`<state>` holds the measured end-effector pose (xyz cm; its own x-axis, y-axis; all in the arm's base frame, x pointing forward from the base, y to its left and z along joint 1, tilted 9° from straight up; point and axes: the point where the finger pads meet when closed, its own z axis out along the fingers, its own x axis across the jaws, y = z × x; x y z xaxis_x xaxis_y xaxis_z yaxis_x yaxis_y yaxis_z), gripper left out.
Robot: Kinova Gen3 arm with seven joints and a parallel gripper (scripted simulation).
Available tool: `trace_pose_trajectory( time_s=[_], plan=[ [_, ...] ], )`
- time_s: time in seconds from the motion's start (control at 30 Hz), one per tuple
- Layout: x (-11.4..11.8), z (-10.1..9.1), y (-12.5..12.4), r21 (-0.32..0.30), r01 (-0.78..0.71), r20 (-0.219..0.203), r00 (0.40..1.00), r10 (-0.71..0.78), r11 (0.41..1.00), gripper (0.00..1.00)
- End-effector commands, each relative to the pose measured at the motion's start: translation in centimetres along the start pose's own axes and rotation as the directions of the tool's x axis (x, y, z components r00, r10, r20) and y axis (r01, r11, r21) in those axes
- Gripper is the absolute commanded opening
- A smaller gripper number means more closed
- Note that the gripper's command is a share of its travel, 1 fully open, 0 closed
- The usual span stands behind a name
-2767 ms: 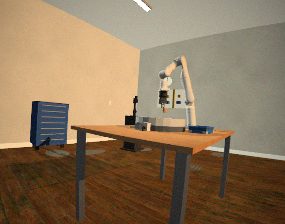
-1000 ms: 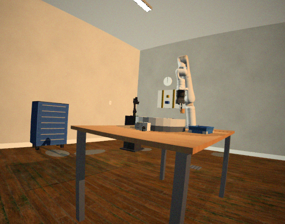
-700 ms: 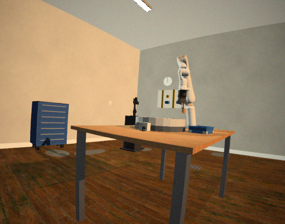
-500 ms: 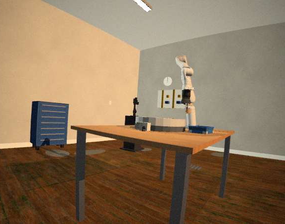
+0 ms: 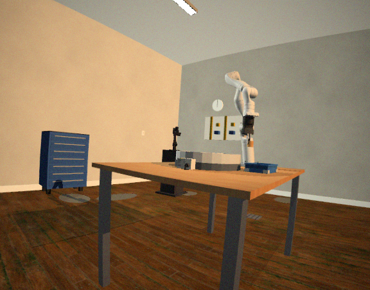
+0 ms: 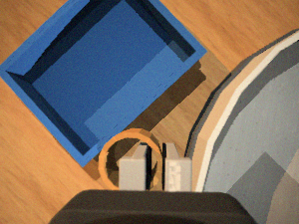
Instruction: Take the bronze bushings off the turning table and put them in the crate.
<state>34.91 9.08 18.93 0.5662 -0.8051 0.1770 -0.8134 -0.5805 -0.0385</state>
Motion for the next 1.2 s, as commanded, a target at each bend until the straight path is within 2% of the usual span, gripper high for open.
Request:
trace_pose_trajectory(
  time_s=[0.0,0.27,0.43,0.83,1.0,1.17],
  plan=[
    [-1.9,0.1,-0.6,0.003,0.038,0.022,0.999,-0.038,0.999,0.0],
    [-1.9,0.1,-0.6,0.003,0.038,0.022,0.999,-0.038,0.999,0.0],
    [-6.4,0.0,-4.0,0.004,0.036,0.02,0.999,-0.036,0.999,0.0],
    [-6.4,0.0,-4.0,0.004,0.036,0.02,0.999,-0.036,0.999,0.0],
    [-6.4,2.2,-4.0,0.004,0.035,0.019,0.999,-0.035,0.999,0.0],
    [-6.4,2.2,-4.0,0.004,0.035,0.019,0.999,-0.035,0.999,0.0]
  ],
)
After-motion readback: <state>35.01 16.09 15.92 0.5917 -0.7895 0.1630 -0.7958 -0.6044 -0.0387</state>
